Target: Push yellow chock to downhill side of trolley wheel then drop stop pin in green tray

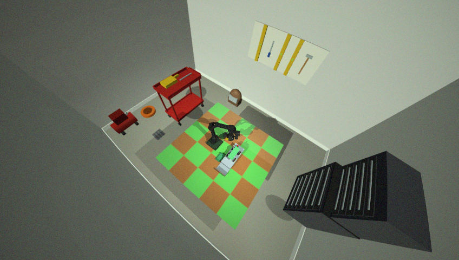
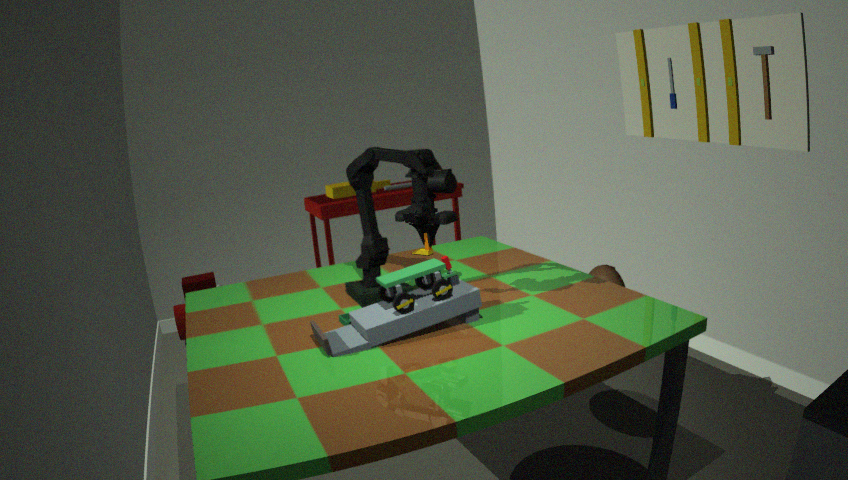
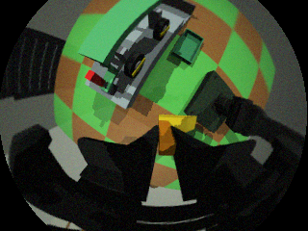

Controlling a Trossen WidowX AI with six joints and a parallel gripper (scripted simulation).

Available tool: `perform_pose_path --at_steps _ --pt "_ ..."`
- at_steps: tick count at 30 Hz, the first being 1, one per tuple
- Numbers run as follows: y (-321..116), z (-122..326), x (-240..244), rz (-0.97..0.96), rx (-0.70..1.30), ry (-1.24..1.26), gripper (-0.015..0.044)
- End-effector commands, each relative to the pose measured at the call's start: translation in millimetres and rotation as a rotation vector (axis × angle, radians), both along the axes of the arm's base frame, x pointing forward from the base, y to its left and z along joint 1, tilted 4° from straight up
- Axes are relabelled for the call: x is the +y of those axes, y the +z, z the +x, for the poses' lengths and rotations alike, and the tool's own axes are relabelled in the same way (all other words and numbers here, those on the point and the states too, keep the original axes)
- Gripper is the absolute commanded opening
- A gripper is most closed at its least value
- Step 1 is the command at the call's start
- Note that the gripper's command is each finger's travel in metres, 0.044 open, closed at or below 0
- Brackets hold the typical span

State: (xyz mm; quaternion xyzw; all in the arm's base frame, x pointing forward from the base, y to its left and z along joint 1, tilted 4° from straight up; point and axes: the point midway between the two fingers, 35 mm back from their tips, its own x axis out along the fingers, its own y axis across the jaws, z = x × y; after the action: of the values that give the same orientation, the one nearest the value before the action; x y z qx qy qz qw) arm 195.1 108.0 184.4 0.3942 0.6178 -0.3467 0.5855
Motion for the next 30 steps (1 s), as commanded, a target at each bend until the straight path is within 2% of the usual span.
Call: perform_pose_path --at_steps 1,12,20,30 --pt "0 0 -1 -0.006 0.009 -0.124 0.0" --pt "0 0 -1 -0.009 0.037 -0.484 0.0" --pt "-1 1 -5 -0.009 0.038 -0.49 0.0" --pt "-7 9 -39 -0.013 0.036 -0.49 0.0"
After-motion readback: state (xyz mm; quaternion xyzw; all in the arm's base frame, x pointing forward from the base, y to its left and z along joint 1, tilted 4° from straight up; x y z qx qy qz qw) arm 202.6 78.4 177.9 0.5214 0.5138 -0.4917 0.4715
